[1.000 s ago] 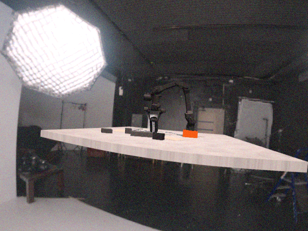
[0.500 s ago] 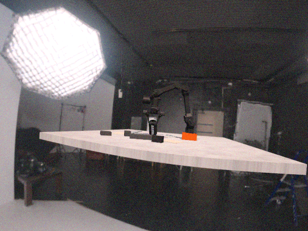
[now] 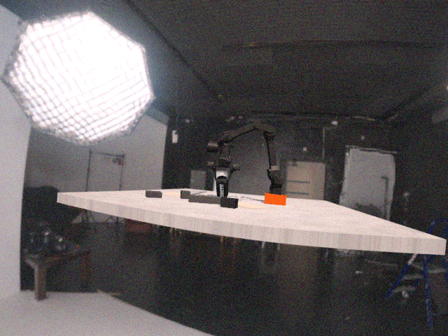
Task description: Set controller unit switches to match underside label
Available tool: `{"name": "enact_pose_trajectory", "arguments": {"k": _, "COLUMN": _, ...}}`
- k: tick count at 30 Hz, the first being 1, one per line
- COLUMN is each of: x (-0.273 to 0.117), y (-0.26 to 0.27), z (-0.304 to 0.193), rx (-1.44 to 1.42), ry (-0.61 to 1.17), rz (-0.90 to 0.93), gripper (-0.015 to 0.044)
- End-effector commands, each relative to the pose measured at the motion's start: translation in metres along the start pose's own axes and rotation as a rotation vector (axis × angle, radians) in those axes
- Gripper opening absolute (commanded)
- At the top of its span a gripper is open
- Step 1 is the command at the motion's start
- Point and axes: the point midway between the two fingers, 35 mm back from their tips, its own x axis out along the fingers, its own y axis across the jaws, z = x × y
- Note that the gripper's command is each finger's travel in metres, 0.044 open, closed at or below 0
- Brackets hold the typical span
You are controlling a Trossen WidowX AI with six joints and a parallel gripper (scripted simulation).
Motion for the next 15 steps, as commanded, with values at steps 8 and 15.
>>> {"name": "enact_pose_trajectory", "arguments": {"k": 8, "x": 0.0103, "y": 0.0045, "z": 0.0034, "rx": 0.011, "ry": 0.004, "rz": 0.021, "gripper": 0.0338}}
{"name": "enact_pose_trajectory", "arguments": {"k": 15, "x": 0.0137, "y": 0.0046, "z": 0.0076, "rx": 0.011, "ry": 0.004, "rz": 0.021, "gripper": 0.0338}}
